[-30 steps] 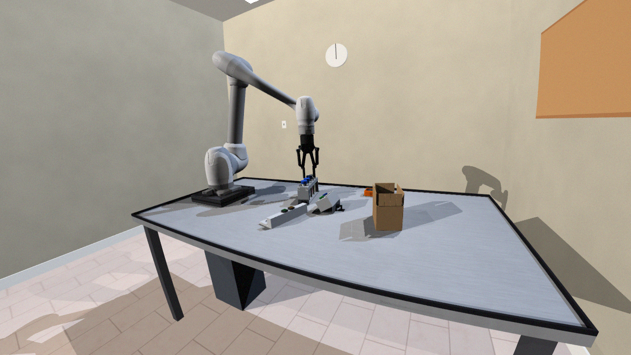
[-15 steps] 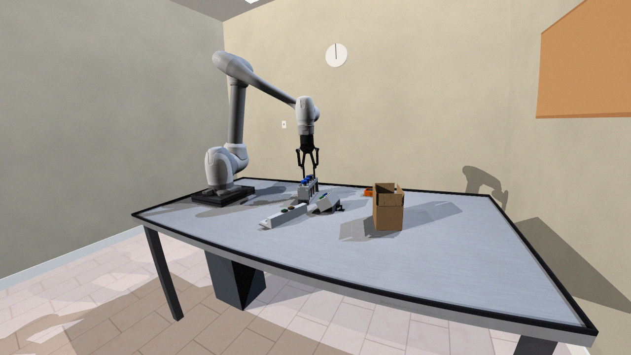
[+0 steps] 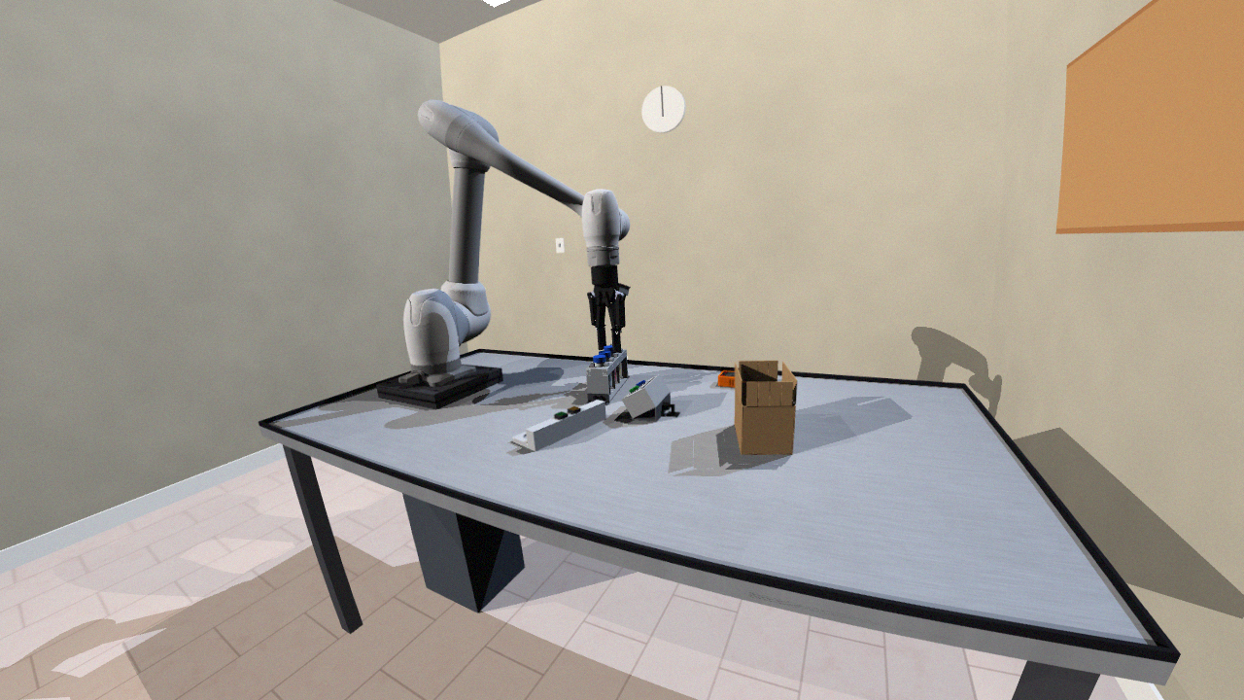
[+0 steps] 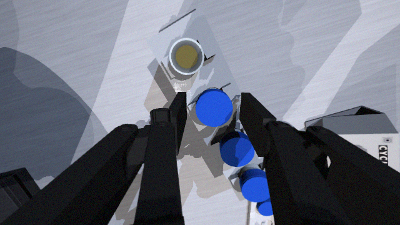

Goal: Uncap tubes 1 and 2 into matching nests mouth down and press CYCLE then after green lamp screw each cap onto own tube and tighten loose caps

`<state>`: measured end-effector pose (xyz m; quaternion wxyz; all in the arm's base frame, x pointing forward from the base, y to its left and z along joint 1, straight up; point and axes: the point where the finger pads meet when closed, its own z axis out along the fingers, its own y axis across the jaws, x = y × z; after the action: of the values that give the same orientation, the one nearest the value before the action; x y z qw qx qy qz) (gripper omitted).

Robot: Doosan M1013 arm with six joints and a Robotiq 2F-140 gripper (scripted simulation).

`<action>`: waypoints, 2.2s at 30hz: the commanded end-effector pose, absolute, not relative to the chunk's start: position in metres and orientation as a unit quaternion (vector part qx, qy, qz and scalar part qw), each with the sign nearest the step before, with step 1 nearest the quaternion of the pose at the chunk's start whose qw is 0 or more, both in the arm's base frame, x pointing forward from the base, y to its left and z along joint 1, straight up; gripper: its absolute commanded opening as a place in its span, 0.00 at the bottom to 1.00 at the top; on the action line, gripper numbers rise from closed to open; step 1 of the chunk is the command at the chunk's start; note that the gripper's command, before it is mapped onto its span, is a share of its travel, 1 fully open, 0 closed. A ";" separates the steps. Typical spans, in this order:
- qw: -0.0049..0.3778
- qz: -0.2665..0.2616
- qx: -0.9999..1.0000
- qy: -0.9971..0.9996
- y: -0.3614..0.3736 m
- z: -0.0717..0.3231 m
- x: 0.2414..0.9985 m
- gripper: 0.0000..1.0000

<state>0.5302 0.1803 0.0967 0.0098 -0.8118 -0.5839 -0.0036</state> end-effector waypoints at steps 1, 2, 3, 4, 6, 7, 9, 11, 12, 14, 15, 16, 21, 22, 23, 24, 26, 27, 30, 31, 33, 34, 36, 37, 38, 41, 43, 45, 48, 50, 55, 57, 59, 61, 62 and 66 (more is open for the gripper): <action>0.001 0.002 -0.819 -0.574 0.181 0.097 0.531 0.41; 0.001 0.002 -0.819 -0.574 0.181 0.097 0.531 0.30; 0.001 0.001 -0.819 -0.574 0.181 0.097 0.531 0.30; 0.001 0.001 -0.819 -0.574 0.181 0.097 0.531 0.30; 0.001 0.002 -0.819 -0.574 0.181 0.097 0.531 0.30; 0.001 0.002 -0.819 -0.574 0.181 0.097 0.531 0.30; 0.001 0.001 -0.819 -0.574 0.181 0.097 0.531 0.30; 0.001 0.001 -0.819 -0.574 0.181 0.097 0.531 0.30; 0.001 0.001 -0.819 -0.574 0.181 0.097 0.531 0.30; 0.001 0.001 -0.819 -0.574 0.181 0.097 0.531 0.30; 0.001 0.001 -0.819 -0.574 0.181 0.097 0.531 0.30; 0.001 0.001 -0.819 -0.574 0.181 0.097 0.531 0.30; 0.001 0.001 -0.741 -0.672 0.181 0.098 0.531 0.30; 0.001 0.001 -0.724 -0.690 0.181 0.098 0.531 0.30; 0.001 0.001 -0.706 -0.708 0.181 0.098 0.531 0.30; 0.001 0.001 -0.688 -0.725 0.181 0.098 0.531 0.30; 0.001 0.001 -0.651 -0.759 0.181 0.098 0.531 0.30; 0.001 0.001 -0.632 -0.775 0.181 0.098 0.531 0.30; 0.001 0.001 -0.592 -0.806 0.181 0.098 0.531 0.30; 0.001 0.001 -0.592 -0.806 0.181 0.098 0.531 0.30; 0.001 0.001 -0.551 -0.834 0.181 0.098 0.531 0.30; 0.001 0.001 -0.530 -0.848 0.181 0.098 0.531 0.30; 0.001 0.001 -0.487 -0.873 0.181 0.098 0.531 0.30; 0.001 0.001 -0.465 -0.885 0.181 0.098 0.531 0.30; 0.001 0.001 -0.443 -0.896 0.181 0.098 0.531 0.30; 0.002 0.001 -0.422 -0.907 0.181 0.098 0.531 0.30; 0.002 0.001 -0.422 -0.907 0.181 0.098 0.531 0.30; 0.002 0.001 -0.422 -0.907 0.181 0.098 0.531 0.30; 0.002 0.001 -0.422 -0.907 0.181 0.098 0.531 0.41; 0.002 0.001 -0.422 -0.907 0.181 0.098 0.531 0.41; 0.001 0.001 -0.422 -0.907 0.181 0.098 0.531 0.41; 0.001 0.001 -0.422 -0.907 0.181 0.098 0.531 0.41; 0.001 0.001 -0.459 -0.888 0.181 0.098 0.531 0.41; 0.001 0.001 -0.532 -0.847 0.181 0.098 0.531 0.41; 0.001 0.001 -0.558 -0.830 0.181 0.098 0.531 0.41; 0.001 0.001 -0.617 -0.787 0.181 0.098 0.531 0.41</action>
<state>0.5309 0.1805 0.0973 0.0092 -0.5397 -0.8418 -0.0057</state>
